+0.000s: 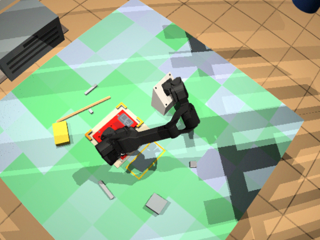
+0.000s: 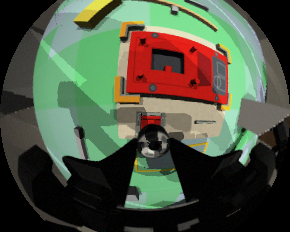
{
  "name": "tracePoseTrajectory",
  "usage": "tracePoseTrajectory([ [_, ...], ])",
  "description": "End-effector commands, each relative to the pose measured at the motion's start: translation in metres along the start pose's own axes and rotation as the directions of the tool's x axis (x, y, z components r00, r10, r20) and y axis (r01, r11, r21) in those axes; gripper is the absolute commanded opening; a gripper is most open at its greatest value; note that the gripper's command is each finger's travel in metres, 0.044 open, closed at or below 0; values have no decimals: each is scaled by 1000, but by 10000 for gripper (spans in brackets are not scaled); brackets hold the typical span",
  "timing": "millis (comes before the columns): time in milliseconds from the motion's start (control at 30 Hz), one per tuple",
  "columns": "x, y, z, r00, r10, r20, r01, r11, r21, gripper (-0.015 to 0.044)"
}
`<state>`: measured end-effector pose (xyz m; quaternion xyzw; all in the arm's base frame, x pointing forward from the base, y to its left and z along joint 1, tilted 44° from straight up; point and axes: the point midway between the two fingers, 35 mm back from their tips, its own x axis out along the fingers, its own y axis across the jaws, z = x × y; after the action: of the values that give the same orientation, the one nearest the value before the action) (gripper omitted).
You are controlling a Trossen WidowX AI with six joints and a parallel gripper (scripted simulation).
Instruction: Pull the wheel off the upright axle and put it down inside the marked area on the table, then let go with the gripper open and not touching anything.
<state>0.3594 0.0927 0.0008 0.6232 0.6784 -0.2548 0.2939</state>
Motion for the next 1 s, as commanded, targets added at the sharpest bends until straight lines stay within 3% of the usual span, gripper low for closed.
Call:
tracePoseTrajectory([
  [0, -3, 0, 1, 1000, 3, 2, -3, 1000, -1, 0],
  [967, -12, 0, 1, 1000, 6, 1, -6, 1000, 0, 0],
])
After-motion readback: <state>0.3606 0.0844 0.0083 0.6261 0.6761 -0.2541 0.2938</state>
